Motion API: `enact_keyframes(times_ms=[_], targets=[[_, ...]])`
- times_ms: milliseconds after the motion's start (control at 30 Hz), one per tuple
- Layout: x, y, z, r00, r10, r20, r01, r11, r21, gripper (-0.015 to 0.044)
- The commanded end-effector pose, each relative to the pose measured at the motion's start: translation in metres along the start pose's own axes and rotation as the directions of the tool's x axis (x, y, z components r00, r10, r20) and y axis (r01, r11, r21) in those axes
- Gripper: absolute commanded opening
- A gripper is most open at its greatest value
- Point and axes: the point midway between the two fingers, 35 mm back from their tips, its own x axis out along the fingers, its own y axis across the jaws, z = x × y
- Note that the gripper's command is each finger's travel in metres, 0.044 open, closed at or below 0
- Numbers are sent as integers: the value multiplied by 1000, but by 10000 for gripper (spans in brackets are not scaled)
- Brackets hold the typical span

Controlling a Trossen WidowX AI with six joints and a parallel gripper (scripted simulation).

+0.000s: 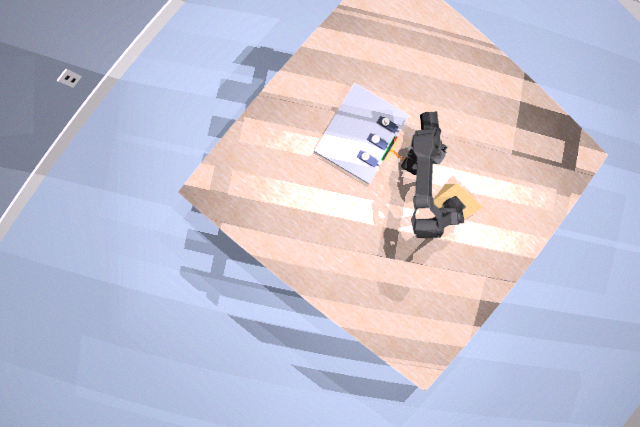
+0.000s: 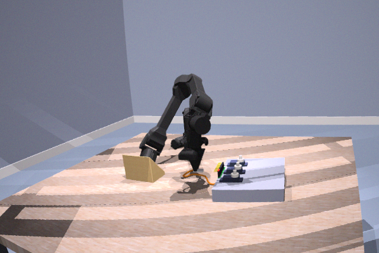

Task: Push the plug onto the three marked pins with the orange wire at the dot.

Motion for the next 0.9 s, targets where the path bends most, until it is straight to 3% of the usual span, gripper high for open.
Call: enact_keyframes(times_ms=[0,333,867], targets=[[4,0,-2,1000,0,-4,0,1000,4,0],[0,-3,-34,1000,-1,-5,1,1000,3,0],[1,0,-39,1000,-1,-5,1,1000,2,0]])
